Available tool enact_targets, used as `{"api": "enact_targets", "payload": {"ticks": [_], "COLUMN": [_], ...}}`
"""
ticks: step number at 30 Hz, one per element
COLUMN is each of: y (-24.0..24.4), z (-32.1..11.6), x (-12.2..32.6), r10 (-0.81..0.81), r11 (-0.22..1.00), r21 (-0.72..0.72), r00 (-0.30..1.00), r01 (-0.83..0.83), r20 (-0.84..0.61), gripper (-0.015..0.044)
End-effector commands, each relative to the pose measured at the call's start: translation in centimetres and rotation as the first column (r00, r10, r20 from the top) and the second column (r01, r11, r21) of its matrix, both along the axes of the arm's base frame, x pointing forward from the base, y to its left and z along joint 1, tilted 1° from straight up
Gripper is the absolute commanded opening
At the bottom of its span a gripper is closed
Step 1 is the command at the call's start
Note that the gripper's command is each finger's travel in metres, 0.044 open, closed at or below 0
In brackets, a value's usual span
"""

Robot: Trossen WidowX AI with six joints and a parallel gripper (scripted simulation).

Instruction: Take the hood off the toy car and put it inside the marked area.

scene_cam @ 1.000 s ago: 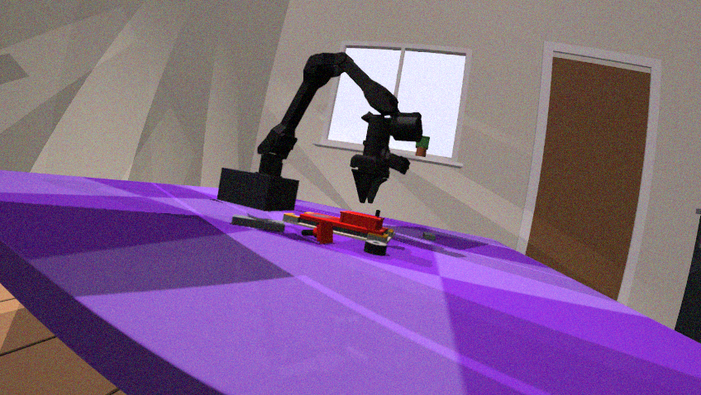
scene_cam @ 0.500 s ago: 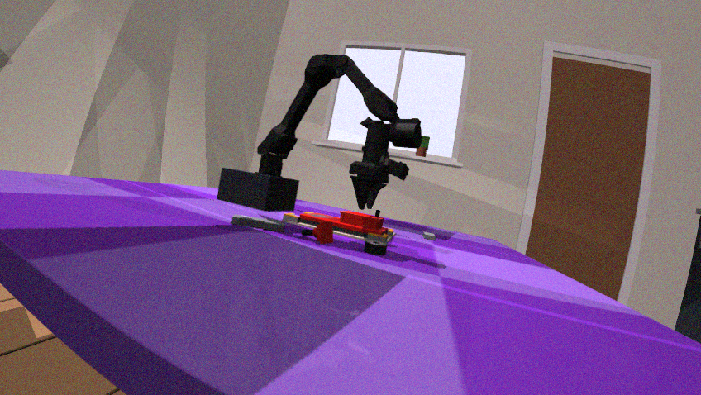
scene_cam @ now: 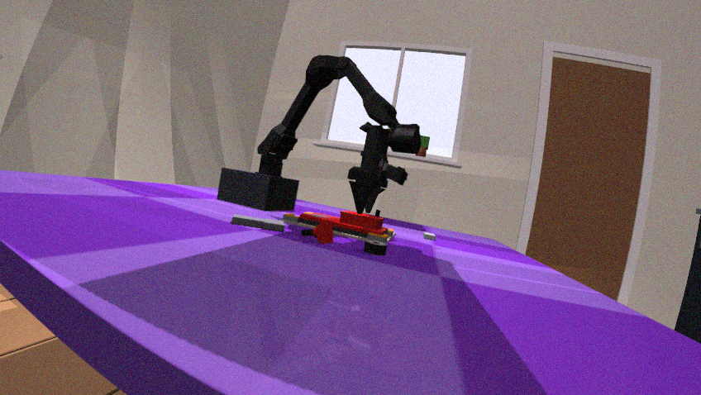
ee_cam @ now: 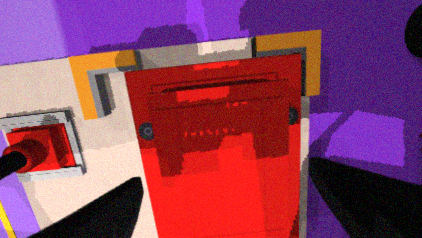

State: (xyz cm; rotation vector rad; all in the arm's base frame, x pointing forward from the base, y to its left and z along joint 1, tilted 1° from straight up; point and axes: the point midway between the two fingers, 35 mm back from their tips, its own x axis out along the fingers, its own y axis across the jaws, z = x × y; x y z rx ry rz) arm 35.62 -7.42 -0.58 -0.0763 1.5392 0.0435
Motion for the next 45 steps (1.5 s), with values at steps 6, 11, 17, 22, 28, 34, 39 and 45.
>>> {"api": "enact_targets", "payload": {"ticks": [6,11,17,22,28,34,39,45], "y": [0.0,0.0,0.0,0.0,0.0,-0.1,-0.1,0.0], "z": [-0.5,-0.7,-1.0,-1.3,-1.5,-1.8,-2.1,-1.9], "x": [-0.2,-0.2,-0.1,-0.1,-0.1,-0.1,-0.1,0.1], "r10": [-0.004,-0.004,-0.004,-0.004,-0.004,-0.004,-0.004,0.000], "r11": [1.000,1.000,1.000,1.000,1.000,1.000,1.000,1.000], "r21": [-0.003,-0.003,-0.003,-0.003,-0.003,-0.003,-0.003,0.000], "r00": [1.000,1.000,1.000,1.000,1.000,1.000,1.000,1.000], "r01": [0.004,0.004,0.004,0.004,0.004,0.004,0.004,0.000], "r20": [-0.006,-0.006,-0.006,-0.006,-0.006,-0.006,-0.006,0.001], "gripper": [0.0440,0.0440,0.0440,0.0440,0.0440,0.0440,0.0440,0.0361]}}
